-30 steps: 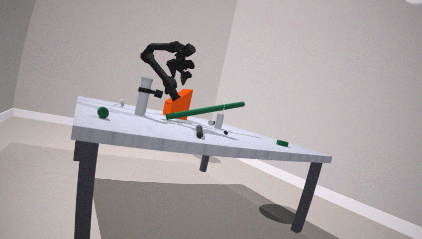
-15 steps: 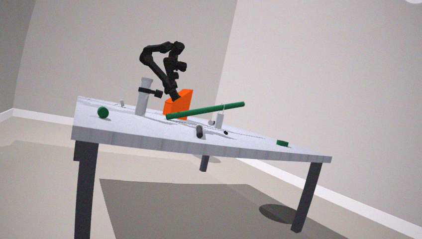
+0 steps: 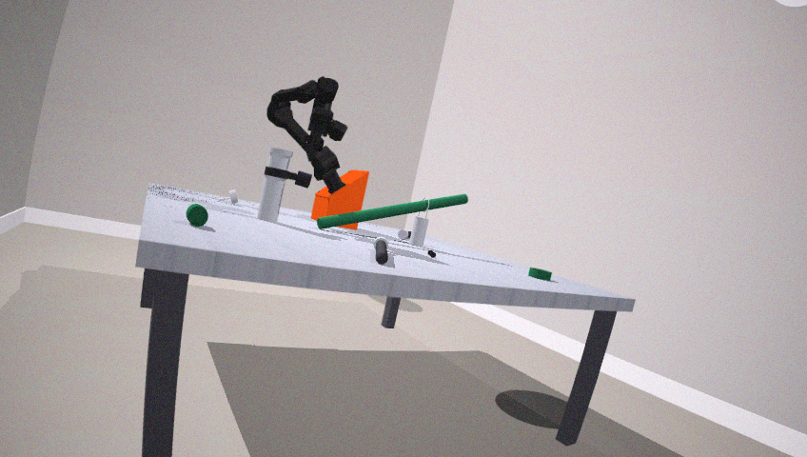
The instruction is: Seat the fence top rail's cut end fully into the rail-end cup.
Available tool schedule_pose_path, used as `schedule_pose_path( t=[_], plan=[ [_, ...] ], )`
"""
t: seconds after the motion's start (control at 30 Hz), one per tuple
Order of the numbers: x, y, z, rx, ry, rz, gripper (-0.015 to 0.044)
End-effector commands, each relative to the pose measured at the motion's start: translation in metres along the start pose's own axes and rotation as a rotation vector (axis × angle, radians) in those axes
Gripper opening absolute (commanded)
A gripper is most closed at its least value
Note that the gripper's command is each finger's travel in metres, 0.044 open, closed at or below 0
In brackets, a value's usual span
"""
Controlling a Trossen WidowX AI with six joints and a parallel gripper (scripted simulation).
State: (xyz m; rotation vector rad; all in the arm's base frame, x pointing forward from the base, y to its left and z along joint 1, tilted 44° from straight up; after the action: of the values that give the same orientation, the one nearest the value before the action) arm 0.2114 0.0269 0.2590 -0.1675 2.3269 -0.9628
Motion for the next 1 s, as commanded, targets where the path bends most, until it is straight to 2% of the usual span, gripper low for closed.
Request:
schedule_pose_path(
  t=[0.0,0.23,0.97],
  plan=[
    [0.001,-0.001,0.002,-0.003,-0.003,-0.022,0.0440],
    [0.021,-0.002,0.037,-0.001,-0.005,-0.022,0.0440],
    [0.019,0.000,0.065,-0.004,-0.002,-0.019,0.0440]
  ],
)
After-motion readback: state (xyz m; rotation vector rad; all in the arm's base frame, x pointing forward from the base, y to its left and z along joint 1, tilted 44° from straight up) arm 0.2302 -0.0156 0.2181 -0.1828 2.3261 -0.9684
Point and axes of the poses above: the point midway between the two fingers, 35 mm back from their tips, its own z axis out along the fingers, its own x axis across the jaws, y = z × x, the point moved 8 cm from there along -z, back along the fingers, and after that the axes turned 1 degree about -z, right-handed, at the moved point
